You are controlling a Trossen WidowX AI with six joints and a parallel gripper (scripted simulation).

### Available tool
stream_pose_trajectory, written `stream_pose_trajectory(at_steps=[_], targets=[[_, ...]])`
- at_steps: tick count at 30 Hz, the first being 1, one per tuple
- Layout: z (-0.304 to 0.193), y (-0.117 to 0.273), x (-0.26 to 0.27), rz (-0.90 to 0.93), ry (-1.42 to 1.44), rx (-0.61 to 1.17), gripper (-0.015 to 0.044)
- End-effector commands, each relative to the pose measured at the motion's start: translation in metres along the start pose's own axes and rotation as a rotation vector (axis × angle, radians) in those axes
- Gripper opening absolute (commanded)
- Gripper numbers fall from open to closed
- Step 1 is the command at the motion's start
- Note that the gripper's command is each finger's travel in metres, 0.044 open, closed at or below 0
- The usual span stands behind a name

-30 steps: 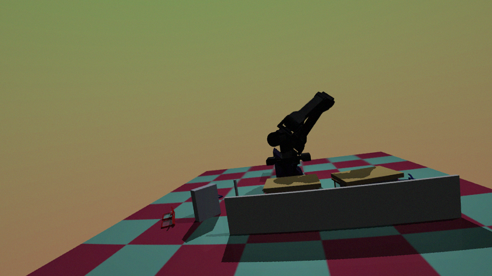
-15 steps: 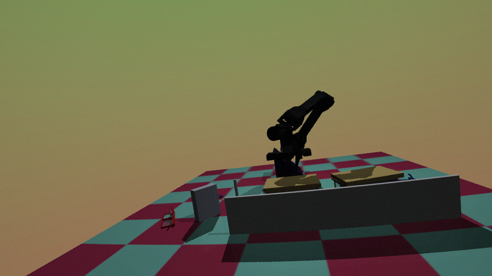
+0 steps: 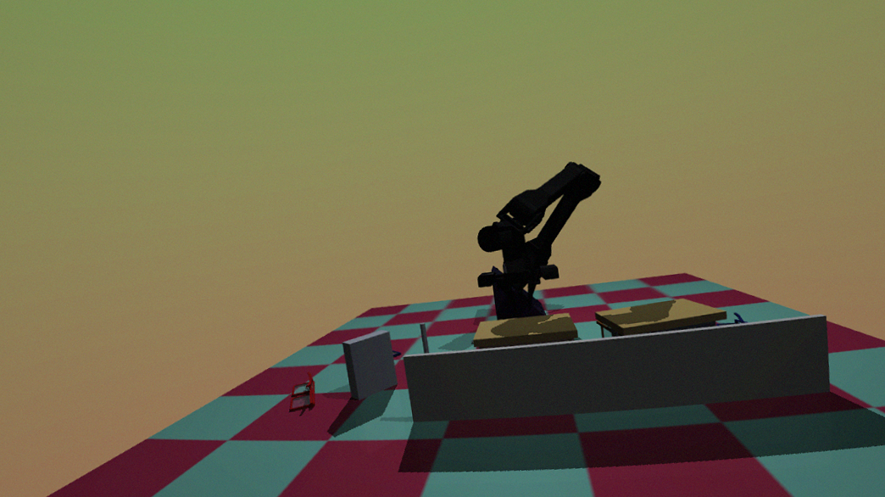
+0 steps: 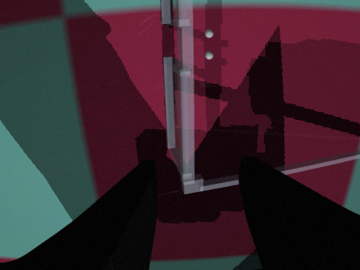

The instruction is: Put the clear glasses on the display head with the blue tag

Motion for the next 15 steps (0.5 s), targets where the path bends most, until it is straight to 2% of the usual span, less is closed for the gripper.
stream_pose_trajectory(at_steps=[1, 15], targets=[[-0.001, -0.001, 0.000, -0.002, 0.002, 0.005, 0.0140], [0.001, -0.023, -0.001, -0.004, 0.001, 0.005, 0.0140]])
Point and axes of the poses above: the point midway between the two fingers, 35 mm back from their tips, its own y axis back along the fingers, its own x axis across the jaws, z = x × y, the point moved 2 cm from there along y, back along the fingers, and after that the axes turned 15 degrees about y, right-handed, at the moved point
